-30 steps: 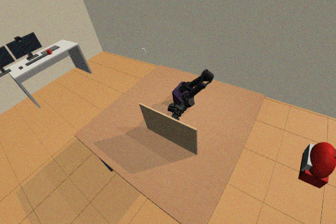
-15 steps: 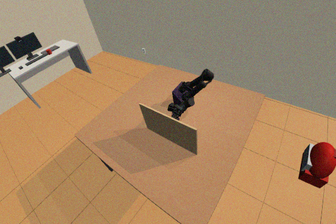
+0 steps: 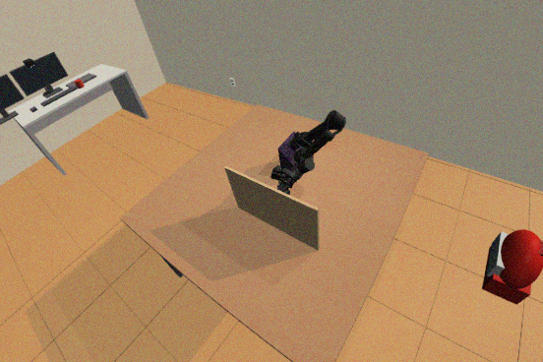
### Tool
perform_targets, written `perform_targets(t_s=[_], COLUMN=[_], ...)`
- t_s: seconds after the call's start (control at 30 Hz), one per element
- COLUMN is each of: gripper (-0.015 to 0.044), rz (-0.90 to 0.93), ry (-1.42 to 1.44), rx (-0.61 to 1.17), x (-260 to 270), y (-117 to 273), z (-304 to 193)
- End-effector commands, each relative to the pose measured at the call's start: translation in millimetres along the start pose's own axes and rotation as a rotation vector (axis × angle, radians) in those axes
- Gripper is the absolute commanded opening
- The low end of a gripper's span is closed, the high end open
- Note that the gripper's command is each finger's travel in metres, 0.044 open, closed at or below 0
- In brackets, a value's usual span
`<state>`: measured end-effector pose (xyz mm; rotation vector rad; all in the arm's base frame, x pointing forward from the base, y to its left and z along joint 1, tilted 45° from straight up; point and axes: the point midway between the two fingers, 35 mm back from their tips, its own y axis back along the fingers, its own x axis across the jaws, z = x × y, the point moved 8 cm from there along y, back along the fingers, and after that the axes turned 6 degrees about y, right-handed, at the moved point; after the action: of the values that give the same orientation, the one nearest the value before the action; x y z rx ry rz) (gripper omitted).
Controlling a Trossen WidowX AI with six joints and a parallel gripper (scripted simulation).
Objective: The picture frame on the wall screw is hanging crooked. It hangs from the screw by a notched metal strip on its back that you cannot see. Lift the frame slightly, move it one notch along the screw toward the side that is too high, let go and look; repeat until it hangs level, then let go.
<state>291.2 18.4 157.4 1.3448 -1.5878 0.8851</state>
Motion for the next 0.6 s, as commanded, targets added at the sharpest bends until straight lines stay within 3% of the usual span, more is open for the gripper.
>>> perform_targets(t_s=[0.0, 0.57], gripper=[0.0, 0.0], rz=[0.016, 0.016], ry=[-0.002, -0.002], rx=[-0.003, -0.003], x=[4.0, 2.3], y=[-0.4, -0.4], z=[0.1, 0.2])
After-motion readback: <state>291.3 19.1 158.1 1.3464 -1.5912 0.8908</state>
